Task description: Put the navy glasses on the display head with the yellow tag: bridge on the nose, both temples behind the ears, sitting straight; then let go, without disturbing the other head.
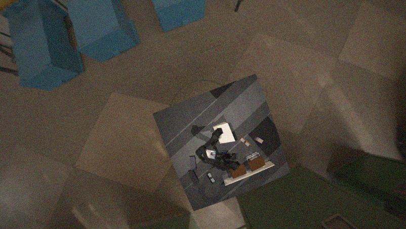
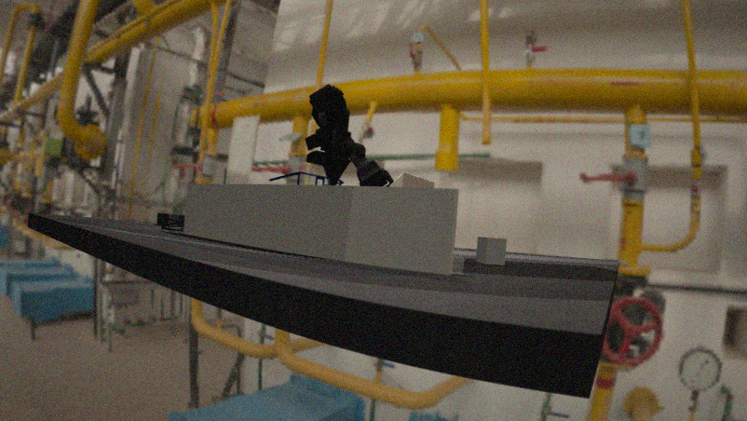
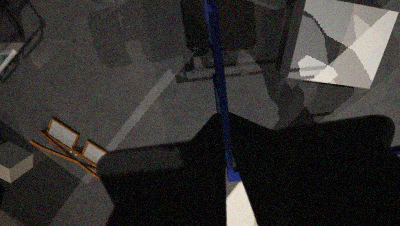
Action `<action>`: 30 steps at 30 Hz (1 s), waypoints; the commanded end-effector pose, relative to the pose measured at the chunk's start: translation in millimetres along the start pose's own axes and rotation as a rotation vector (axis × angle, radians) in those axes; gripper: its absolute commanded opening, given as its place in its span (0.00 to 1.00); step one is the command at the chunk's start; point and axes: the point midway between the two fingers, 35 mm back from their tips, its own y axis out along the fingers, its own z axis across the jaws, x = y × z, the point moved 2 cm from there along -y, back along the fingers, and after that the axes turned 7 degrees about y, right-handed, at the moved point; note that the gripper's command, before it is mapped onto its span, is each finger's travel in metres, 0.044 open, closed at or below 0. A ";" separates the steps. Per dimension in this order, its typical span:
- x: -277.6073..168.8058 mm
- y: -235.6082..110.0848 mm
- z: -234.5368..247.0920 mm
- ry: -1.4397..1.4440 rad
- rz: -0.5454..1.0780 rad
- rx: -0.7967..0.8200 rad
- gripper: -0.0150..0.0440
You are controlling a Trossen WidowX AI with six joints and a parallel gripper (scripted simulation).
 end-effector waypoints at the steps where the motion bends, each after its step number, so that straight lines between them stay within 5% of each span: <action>1: -0.4 -8.0 -7.5 -0.106 -0.010 0.031 0.25; 30: -11.2 -52.5 -70.2 -0.953 -0.222 0.168 0.25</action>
